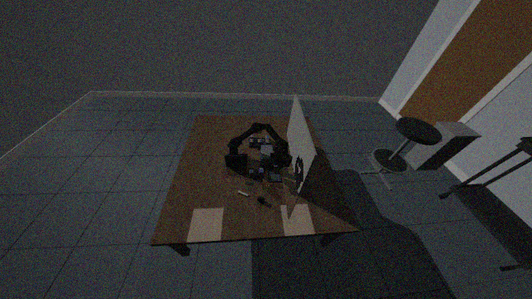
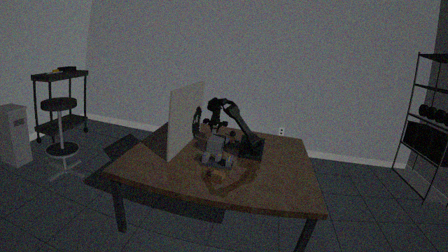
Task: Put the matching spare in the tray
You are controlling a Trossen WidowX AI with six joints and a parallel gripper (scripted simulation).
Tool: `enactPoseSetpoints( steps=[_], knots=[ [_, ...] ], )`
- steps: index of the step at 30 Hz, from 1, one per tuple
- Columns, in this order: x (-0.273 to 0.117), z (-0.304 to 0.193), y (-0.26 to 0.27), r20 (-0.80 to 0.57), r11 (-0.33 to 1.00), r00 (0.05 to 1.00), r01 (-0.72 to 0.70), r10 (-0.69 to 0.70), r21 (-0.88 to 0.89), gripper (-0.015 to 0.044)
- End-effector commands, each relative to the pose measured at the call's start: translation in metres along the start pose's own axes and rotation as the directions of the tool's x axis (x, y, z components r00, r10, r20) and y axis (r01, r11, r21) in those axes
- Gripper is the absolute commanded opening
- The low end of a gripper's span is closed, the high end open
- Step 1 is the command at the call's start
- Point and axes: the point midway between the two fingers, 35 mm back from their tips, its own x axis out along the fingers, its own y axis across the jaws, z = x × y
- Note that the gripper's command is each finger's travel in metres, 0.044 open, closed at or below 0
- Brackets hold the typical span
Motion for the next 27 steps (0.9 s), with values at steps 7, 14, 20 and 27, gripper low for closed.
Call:
enactPoseSetpoints(
  steps=[7, 14, 20, 27],
  knots=[
    [0.007, 0.001, -0.001, 0.003, 1.000, 1.000, 0.005, -0.005, 0.002, 0.0000],
    [0.012, 0.001, -0.001, 0.004, 1.000, 1.000, 0.005, -0.005, 0.002, 0.0000],
    [0.017, 0.001, -0.001, 0.004, 1.000, 1.000, 0.005, -0.005, 0.002, 0.0000],
    [0.022, 0.001, 0.000, 0.004, 1.000, 1.000, 0.006, -0.006, 0.002, 0.0000]
  ],
)
